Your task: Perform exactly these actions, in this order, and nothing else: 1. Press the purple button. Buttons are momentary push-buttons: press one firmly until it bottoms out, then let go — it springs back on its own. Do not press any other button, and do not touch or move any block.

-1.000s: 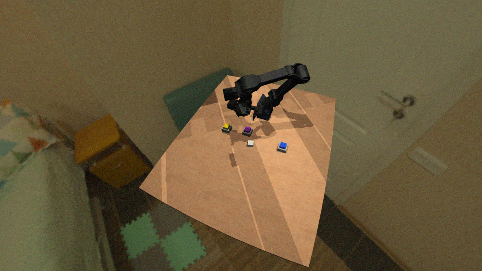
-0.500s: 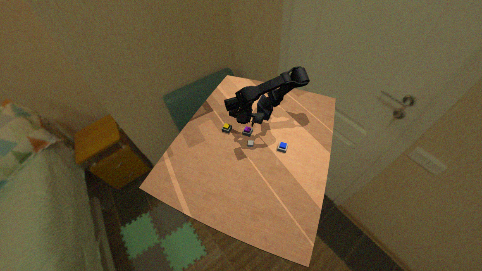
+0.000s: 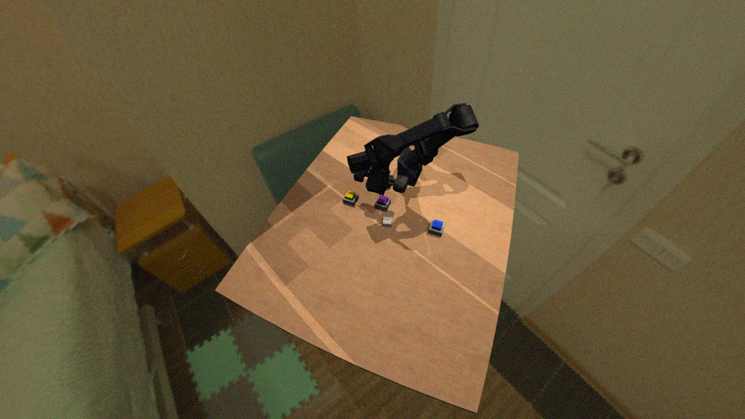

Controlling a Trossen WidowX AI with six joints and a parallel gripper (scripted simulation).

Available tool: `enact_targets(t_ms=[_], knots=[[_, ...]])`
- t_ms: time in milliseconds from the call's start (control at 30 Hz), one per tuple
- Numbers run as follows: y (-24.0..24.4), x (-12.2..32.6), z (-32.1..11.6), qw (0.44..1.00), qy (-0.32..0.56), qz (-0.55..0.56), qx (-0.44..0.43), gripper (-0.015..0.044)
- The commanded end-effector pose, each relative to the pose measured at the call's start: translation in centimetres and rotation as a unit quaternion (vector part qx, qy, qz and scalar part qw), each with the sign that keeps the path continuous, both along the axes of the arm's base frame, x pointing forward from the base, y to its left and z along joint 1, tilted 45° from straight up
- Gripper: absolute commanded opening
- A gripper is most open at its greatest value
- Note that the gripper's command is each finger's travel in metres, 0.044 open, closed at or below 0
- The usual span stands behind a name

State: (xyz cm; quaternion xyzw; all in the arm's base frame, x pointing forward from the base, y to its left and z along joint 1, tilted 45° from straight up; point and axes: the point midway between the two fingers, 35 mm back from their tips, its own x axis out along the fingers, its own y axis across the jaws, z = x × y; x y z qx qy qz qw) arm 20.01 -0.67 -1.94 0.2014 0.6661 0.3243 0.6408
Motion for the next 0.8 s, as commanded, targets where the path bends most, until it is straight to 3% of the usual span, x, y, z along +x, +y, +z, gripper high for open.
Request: enact_targets(t_ms=[0,767], knots=[[0.2,-0.2,-0.1,1.0,0.004,-0.002,0.003,0.002],[2.6,-0.6,-2.5,1.0,0.004,-0.002,0.004,0.002]])
